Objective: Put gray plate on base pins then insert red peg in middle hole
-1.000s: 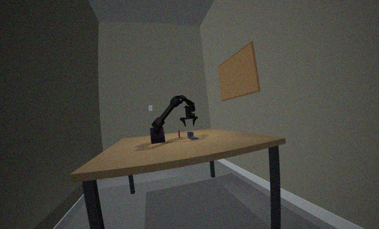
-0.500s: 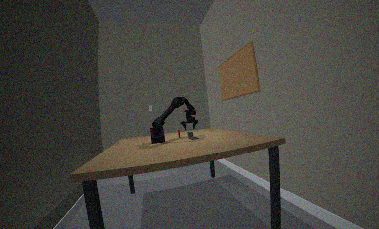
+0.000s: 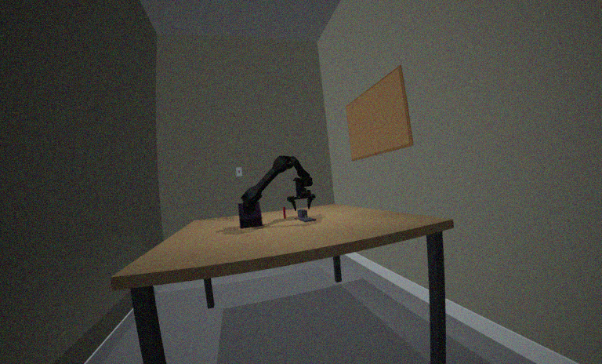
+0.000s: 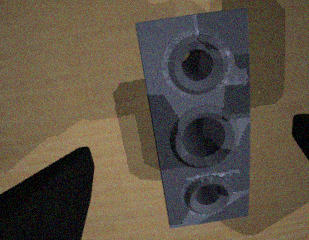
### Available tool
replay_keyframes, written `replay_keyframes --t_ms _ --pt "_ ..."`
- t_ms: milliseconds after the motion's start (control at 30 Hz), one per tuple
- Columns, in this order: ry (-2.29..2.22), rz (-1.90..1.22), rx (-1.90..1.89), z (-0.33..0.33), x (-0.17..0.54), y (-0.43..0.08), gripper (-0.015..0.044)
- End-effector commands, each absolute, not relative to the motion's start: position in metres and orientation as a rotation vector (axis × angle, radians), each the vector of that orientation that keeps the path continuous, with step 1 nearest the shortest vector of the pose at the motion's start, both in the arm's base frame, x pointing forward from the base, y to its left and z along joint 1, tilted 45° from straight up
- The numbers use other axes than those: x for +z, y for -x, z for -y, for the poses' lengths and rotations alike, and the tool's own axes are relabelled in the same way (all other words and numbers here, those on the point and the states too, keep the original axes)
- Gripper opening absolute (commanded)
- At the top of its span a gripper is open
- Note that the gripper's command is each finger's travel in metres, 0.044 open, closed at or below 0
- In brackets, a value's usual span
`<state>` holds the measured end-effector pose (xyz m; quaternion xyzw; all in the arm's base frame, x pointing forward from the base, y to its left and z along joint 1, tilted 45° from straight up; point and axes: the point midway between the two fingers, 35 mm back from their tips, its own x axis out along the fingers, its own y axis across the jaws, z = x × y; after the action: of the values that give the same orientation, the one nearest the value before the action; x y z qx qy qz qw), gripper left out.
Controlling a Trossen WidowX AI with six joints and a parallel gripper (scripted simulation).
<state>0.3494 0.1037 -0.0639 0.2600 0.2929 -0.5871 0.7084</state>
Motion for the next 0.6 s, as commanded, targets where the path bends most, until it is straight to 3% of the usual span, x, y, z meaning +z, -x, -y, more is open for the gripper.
replay_keyframes --t_ms 0,567 --pt "-0.565 -0.652 -1.31 -0.097 -0.069 -0.349 0.044" --pt "-0.563 -0.65 -1.31 -0.077 -0.088 -0.351 0.044"
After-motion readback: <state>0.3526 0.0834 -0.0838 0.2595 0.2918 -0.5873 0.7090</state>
